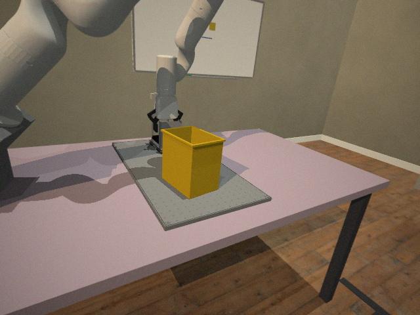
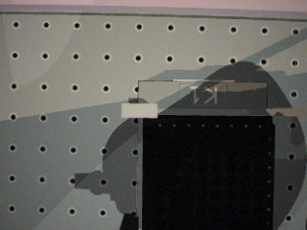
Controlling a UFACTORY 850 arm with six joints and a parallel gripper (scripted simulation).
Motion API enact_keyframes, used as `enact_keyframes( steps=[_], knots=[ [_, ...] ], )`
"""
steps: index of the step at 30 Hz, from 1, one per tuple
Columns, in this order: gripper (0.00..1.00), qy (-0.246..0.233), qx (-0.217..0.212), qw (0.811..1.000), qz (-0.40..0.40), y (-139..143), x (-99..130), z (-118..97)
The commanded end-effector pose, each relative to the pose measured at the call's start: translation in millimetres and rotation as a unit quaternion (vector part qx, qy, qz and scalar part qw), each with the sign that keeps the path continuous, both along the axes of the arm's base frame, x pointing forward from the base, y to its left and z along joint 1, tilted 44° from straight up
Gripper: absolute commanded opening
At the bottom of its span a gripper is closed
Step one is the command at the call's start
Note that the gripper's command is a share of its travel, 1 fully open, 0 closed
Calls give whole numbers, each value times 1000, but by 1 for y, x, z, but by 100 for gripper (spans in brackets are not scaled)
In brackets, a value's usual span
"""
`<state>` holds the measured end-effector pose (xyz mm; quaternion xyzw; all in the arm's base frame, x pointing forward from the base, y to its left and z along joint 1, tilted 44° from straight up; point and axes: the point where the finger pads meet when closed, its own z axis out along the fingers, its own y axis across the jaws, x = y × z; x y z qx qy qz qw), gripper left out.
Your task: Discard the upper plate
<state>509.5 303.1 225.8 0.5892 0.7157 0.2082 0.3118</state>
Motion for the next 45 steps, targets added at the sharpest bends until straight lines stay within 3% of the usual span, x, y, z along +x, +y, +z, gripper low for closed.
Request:
enact_keyframes(
  steps=[1, 45],
  knots=[
    [100, -1, 0, 1000, 0, 0, 6, -6],
    [100, -1, 0, 1000, 0, -2, 24, -24]
  ],
)
